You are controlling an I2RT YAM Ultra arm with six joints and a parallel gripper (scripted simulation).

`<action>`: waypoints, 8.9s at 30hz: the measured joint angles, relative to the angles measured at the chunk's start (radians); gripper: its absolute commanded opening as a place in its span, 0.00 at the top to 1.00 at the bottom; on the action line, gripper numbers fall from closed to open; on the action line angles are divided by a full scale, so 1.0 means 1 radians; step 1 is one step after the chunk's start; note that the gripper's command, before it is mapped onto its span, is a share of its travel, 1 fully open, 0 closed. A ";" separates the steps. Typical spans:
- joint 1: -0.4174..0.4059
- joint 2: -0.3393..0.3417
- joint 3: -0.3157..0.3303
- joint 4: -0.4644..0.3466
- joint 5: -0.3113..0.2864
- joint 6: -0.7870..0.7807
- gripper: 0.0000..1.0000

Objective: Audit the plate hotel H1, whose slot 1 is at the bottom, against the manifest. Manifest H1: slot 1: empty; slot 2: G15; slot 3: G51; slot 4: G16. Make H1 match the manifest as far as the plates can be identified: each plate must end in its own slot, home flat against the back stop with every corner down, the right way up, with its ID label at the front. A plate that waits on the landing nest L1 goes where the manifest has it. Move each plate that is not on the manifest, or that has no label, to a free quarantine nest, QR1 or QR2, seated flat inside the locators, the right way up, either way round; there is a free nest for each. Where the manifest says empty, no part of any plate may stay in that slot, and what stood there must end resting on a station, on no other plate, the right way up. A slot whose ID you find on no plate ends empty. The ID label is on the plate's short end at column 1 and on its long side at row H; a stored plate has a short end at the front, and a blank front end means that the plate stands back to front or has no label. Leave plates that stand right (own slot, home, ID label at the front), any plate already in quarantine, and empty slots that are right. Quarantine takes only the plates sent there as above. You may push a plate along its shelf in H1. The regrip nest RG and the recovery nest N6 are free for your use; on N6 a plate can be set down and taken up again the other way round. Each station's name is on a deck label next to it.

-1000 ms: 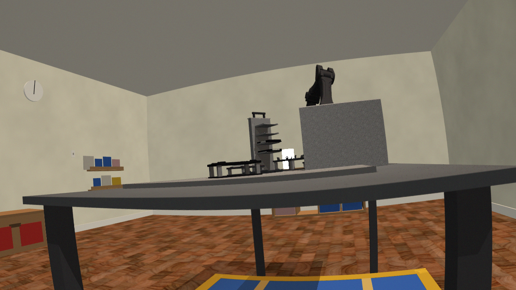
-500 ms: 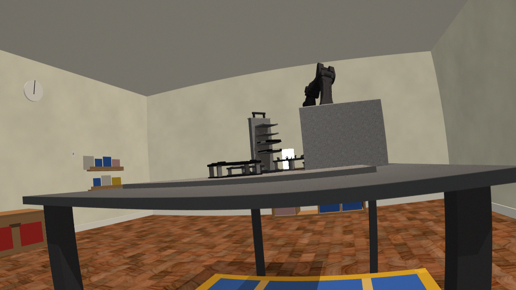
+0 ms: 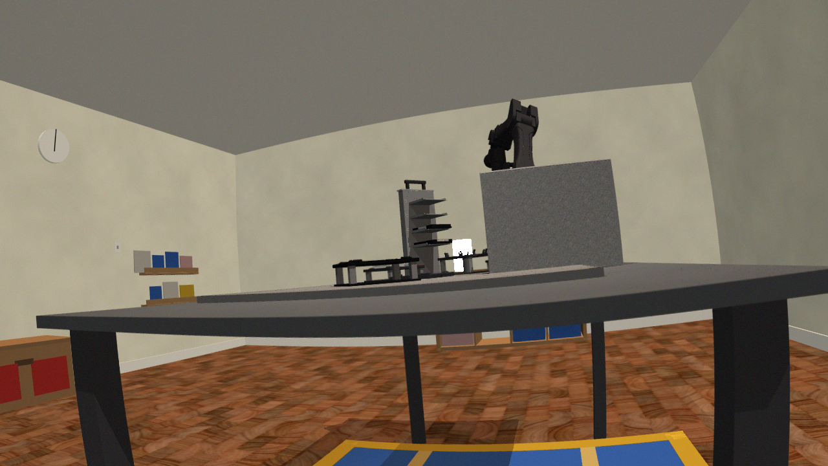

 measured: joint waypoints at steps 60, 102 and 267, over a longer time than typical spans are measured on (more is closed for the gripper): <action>0.877 -0.379 -0.924 0.459 0.735 -0.440 0.00; 1.015 -0.673 -1.378 1.122 0.739 -1.608 0.00; 0.525 -0.243 -1.293 1.678 0.129 -2.183 0.00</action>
